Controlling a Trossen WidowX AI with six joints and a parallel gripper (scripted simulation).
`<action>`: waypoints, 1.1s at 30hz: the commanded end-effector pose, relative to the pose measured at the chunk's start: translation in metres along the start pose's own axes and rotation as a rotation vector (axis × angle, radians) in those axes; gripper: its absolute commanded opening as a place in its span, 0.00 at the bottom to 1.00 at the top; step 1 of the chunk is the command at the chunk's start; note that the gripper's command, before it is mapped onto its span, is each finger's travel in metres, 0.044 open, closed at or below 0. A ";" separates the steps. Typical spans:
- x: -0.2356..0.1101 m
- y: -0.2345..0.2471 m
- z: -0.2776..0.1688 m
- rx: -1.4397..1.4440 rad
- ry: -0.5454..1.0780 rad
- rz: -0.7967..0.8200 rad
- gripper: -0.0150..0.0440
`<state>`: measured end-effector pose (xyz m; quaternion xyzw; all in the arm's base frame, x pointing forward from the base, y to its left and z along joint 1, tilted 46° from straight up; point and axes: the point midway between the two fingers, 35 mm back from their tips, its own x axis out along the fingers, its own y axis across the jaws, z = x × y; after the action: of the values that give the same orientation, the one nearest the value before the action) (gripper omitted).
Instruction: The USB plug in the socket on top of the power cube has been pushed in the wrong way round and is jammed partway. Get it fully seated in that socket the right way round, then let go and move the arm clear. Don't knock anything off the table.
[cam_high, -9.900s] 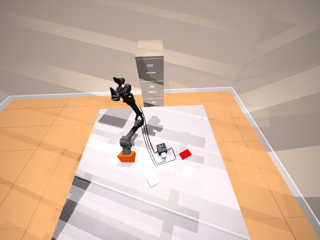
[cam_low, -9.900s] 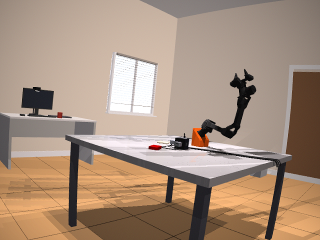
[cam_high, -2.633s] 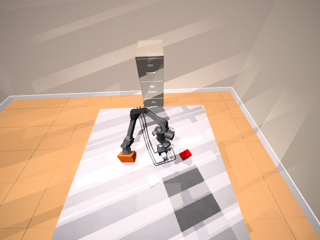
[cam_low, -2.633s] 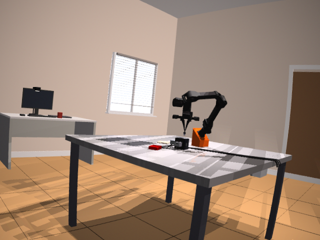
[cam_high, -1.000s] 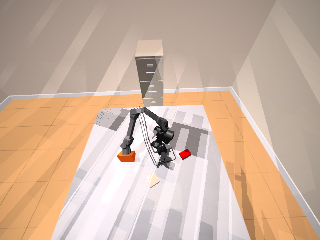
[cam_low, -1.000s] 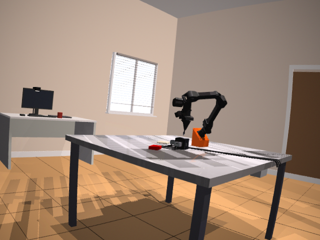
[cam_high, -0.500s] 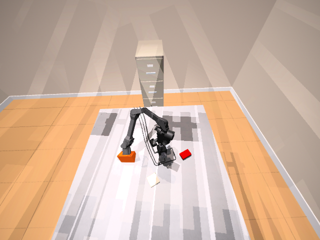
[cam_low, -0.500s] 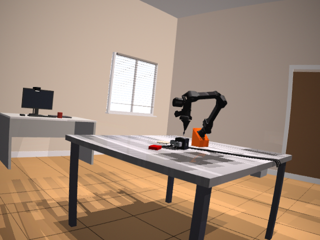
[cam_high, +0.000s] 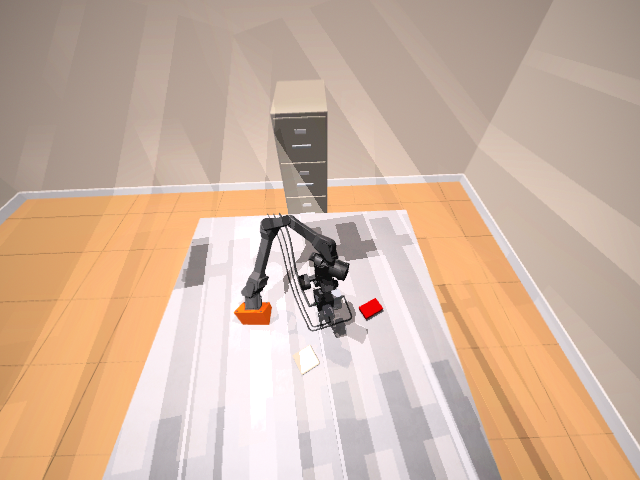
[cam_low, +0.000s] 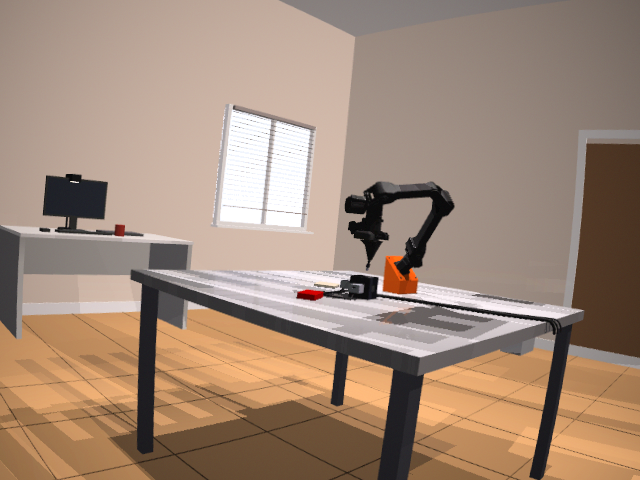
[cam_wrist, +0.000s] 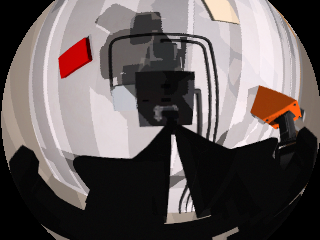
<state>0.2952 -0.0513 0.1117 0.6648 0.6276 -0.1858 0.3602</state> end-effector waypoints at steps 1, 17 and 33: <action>0.000 0.000 0.000 0.010 -0.001 0.000 0.25; 0.001 0.000 -0.001 0.005 0.008 0.000 0.25; 0.003 0.000 -0.002 0.008 0.018 0.001 0.25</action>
<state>0.2954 -0.0483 0.1110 0.6668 0.6295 -0.1834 0.3543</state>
